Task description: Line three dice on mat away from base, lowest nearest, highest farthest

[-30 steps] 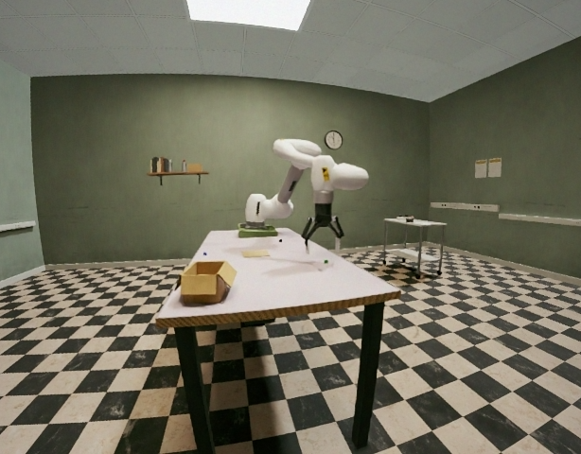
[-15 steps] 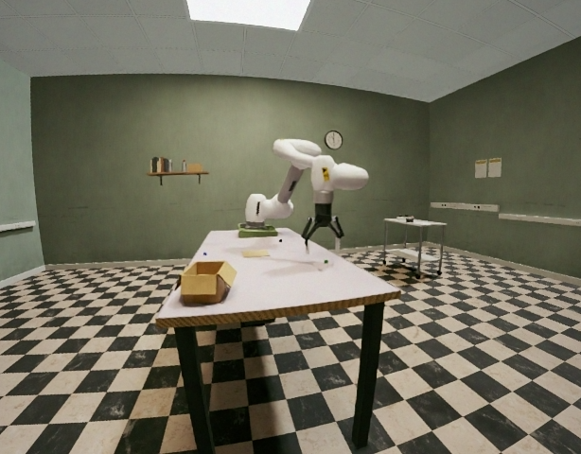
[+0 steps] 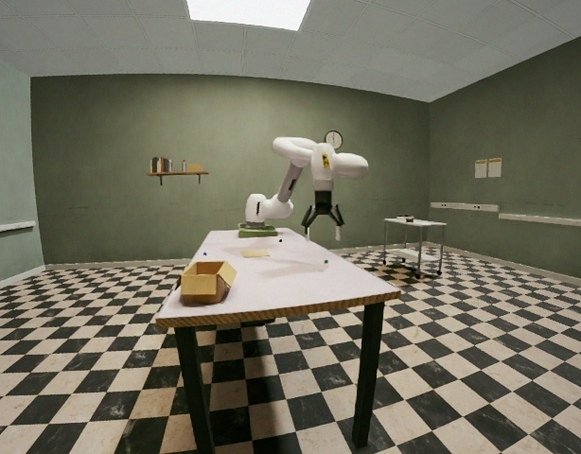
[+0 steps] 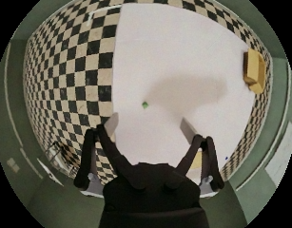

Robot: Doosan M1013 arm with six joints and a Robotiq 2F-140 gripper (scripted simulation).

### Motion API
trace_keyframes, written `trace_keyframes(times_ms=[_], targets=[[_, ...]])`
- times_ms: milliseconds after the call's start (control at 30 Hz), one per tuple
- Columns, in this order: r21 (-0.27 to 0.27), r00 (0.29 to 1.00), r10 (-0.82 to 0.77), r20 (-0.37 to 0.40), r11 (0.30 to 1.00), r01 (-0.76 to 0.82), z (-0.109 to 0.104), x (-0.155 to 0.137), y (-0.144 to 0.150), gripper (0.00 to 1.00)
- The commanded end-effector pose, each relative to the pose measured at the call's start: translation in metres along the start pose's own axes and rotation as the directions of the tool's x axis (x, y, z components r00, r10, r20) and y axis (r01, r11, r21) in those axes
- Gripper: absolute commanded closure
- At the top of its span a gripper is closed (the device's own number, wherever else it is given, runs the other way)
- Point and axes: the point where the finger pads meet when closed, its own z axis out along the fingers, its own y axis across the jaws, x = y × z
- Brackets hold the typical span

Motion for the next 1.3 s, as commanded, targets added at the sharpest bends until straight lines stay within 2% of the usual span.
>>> trace_keyframes(times_ms=[0, 133, 567, 767, 833, 900, 933, 967, 1000, 1033, 1100, 1133, 1167, 1200, 1267], targets=[[0.001, 1.000, 0.000, -0.001, 1.000, 0.000, -0.027, 0.000, 0.000, 0.00], [0.001, 1.000, 0.000, -0.001, 1.000, 0.000, -0.043, 0.000, 0.000, 0.00], [0.001, 1.000, 0.000, -0.001, 1.000, 0.000, -0.047, 0.000, 0.000, 0.00], [0.001, 1.000, 0.014, -0.001, 1.000, -0.014, -0.053, -0.017, 0.001, 0.00], [0.001, 0.999, 0.033, -0.001, 0.999, -0.033, -0.061, -0.043, 0.003, 0.00], [0.001, 0.998, 0.062, -0.001, 0.998, -0.062, -0.070, -0.083, 0.007, 0.00], [0.001, 0.998, 0.062, -0.001, 0.998, -0.062, -0.070, -0.083, 0.007, 0.00], [0.002, 0.997, 0.080, -0.001, 0.997, -0.080, -0.075, -0.108, 0.009, 0.00], [0.002, 0.997, 0.080, -0.001, 0.997, -0.080, -0.075, -0.108, 0.009, 0.00], [0.002, 0.995, 0.099, -0.001, 0.995, -0.099, -0.079, -0.136, 0.012, 0.00], [0.002, 0.995, 0.099, -0.001, 0.995, -0.099, -0.080, -0.137, 0.012, 0.00], [0.002, 0.993, 0.120, -0.001, 0.993, -0.120, -0.083, -0.169, 0.016, 0.00], [0.002, 0.993, 0.120, -0.001, 0.993, -0.120, -0.083, -0.169, 0.016, 0.00], [0.002, 0.990, 0.142, -0.001, 0.990, -0.142, -0.085, -0.197, 0.020, 0.00], [0.002, 0.990, 0.142, -0.001, 0.990, -0.142, -0.085, -0.204, 0.021, 0.00]])
